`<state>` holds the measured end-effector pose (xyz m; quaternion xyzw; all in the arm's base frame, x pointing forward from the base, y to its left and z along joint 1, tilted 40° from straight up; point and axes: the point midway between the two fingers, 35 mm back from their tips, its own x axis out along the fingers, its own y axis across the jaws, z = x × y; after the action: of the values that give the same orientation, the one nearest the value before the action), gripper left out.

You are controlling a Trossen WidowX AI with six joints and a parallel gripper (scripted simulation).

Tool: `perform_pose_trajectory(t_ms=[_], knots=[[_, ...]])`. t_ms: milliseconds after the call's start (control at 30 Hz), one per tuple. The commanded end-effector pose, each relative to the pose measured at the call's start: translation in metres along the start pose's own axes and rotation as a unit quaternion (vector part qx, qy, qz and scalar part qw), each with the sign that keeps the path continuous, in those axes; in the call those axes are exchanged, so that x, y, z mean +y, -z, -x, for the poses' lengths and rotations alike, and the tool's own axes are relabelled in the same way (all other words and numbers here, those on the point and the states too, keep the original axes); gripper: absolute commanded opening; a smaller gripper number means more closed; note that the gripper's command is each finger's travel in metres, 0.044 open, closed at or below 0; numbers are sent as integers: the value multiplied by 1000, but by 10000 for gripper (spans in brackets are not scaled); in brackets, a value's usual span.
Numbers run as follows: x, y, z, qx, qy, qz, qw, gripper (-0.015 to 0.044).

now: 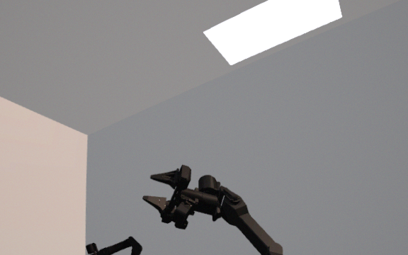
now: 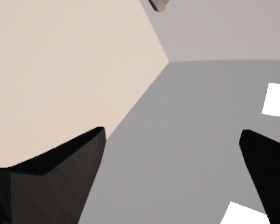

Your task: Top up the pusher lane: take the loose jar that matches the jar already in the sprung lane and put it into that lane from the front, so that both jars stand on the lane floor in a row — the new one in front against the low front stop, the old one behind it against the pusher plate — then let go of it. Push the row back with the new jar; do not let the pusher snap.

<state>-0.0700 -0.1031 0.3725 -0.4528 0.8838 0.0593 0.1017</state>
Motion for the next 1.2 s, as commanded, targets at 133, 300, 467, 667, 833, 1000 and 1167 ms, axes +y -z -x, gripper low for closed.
perform_pose_trajectory(t_ms=[133, 300, 467, 667, 833, 1000, 1167], knots=[[-19, -13, -43, -63, 92, 173, 979, 440], [-63, -44, -91, -98, 241, 404, 877, 440], [-93, -67, -111, -91, 329, 524, 781, 440], [-129, -98, -124, -57, 421, 635, 645, 440], [-160, -129, -127, -11, 491, 704, 513, 440], [-189, -163, -123, 50, 550, 749, 365, 440], [-214, -200, -113, 123, 596, 765, 208, 440]])
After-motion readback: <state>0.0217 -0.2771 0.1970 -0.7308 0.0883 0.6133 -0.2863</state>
